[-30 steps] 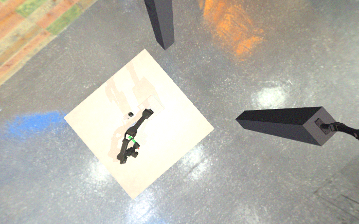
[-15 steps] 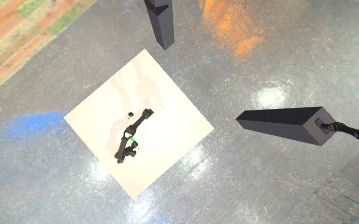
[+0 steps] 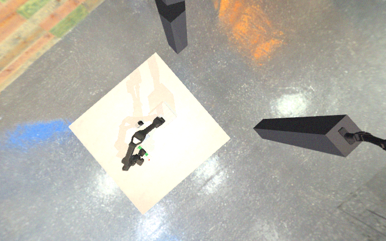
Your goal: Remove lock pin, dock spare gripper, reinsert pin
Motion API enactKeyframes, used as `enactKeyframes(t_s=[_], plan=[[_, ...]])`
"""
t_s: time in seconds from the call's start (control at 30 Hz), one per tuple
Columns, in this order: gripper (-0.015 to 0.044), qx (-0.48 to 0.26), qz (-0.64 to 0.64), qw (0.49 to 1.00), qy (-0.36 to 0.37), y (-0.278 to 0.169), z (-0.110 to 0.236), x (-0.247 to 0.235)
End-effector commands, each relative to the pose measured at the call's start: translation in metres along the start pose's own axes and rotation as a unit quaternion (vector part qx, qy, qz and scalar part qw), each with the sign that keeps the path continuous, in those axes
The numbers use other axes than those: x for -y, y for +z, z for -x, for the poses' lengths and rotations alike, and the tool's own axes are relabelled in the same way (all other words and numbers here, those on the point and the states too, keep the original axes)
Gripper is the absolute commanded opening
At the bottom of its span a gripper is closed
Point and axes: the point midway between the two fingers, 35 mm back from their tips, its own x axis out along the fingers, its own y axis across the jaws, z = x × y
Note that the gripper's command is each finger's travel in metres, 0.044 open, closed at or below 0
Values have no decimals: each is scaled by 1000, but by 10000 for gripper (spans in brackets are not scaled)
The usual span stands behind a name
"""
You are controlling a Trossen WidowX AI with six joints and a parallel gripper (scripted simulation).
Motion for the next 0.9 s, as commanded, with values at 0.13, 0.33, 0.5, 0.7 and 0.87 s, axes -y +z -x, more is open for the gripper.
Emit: enactKeyframes(t_s=[0.13, 0.33, 0.5, 0.7, 0.87], plan=[[180, 0, 1, 1000, 2, -5, -21, -2], [180, 0, 1, 1000, 1, -6, -30, -1], [180, 0, 1, 1000, 1, -7, -38, -1], [180, 0, 1, 1000, 1, -8, -48, -1], [180, 0, 1, 1000, 1, -9, -56, -1]])
